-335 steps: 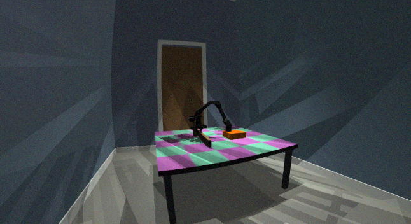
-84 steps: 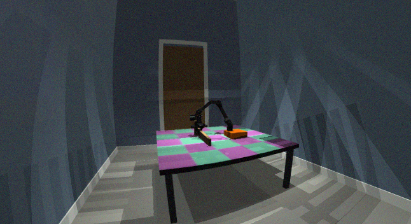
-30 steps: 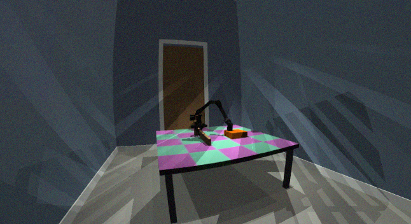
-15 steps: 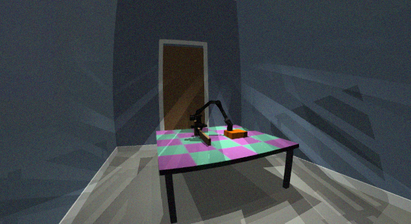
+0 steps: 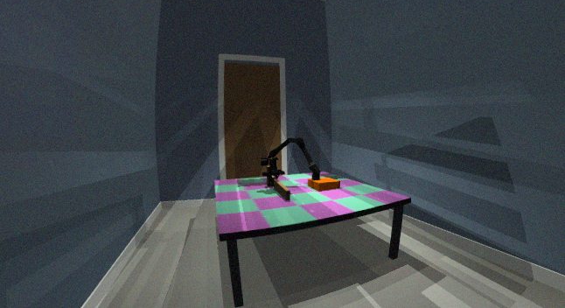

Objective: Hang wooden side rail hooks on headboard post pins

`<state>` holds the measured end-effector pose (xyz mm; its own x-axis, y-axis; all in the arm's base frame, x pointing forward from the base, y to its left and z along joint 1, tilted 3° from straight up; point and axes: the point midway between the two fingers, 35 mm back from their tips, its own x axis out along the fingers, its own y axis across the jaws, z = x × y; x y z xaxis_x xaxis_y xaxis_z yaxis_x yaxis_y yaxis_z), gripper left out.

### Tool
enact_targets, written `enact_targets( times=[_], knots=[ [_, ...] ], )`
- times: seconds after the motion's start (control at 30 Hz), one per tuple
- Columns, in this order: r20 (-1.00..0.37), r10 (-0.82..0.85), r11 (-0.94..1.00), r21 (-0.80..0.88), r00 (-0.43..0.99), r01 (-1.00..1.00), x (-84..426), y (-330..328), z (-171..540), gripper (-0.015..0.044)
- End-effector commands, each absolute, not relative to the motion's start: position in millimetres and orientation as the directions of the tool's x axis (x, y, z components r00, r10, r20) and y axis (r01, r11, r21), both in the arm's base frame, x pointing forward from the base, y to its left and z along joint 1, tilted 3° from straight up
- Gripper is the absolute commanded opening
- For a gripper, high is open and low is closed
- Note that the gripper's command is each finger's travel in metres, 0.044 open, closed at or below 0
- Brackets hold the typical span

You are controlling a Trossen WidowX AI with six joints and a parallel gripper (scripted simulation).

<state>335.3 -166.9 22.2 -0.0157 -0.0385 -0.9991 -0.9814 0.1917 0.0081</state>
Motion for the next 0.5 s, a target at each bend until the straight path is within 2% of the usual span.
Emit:
enact_targets(
  times=[0.0,0.47],
  knots=[
    [-0.999,-0.046,0.188,-0.001,-0.008,-0.982,338.2,-169.4,25.2,0.0000],
    [-0.999,-0.046,0.188,-0.001,-0.008,-0.982,337.1,-170.9,23.8,0.0000]
  ],
)
